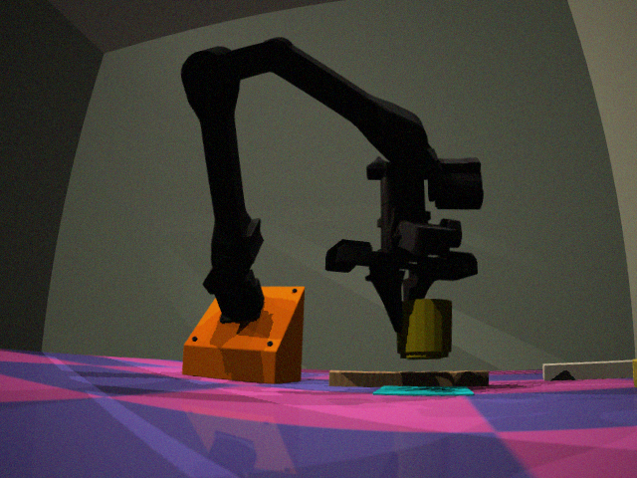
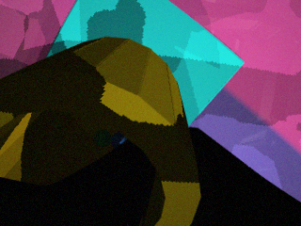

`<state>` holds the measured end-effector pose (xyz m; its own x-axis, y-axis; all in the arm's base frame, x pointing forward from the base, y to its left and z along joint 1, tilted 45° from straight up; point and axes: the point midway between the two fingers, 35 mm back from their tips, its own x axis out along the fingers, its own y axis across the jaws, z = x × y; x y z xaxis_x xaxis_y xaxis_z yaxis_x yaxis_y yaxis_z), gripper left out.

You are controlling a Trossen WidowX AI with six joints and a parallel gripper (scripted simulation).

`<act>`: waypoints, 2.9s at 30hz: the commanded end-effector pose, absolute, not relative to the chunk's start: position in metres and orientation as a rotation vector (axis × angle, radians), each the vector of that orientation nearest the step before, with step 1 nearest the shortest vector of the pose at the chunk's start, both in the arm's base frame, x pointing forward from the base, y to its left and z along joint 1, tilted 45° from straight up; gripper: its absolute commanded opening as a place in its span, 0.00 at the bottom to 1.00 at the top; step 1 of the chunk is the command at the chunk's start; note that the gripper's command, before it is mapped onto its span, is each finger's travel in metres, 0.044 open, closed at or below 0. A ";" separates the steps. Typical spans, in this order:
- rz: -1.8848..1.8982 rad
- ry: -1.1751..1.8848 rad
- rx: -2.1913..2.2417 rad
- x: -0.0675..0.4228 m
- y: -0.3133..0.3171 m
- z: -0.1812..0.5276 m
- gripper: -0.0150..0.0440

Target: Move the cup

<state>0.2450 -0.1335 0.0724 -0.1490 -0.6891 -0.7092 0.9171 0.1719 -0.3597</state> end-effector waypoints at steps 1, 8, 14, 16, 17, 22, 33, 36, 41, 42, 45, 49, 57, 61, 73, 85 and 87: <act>-1.435 0.966 0.300 0.244 -0.137 0.069 0.25; -1.435 0.966 0.300 0.243 -0.144 0.062 0.25; -1.436 0.966 0.300 0.242 -0.150 0.057 0.25; -1.436 0.966 0.299 0.241 -0.151 0.055 0.25; -1.436 0.966 0.299 0.241 -0.152 0.054 0.25; -1.436 0.965 0.298 0.239 -0.157 0.050 0.25; -1.437 0.963 0.306 0.240 -0.156 0.051 0.25; -1.437 0.963 0.306 0.240 -0.156 0.051 0.25; -1.437 0.963 0.306 0.240 -0.156 0.051 0.48; -1.437 0.963 0.306 0.240 -0.156 0.051 0.50; -1.437 0.963 0.306 0.240 -0.156 0.051 0.50; -1.437 0.964 0.306 0.240 -0.155 0.052 0.50; -1.436 0.965 0.306 0.243 -0.147 0.059 0.50; -1.435 0.966 0.306 0.244 -0.143 0.063 0.50; -1.435 0.967 0.304 0.247 -0.131 0.075 0.50; -1.435 0.967 0.300 0.248 -0.120 0.086 0.50; -1.435 0.969 0.293 0.247 -0.123 0.084 0.59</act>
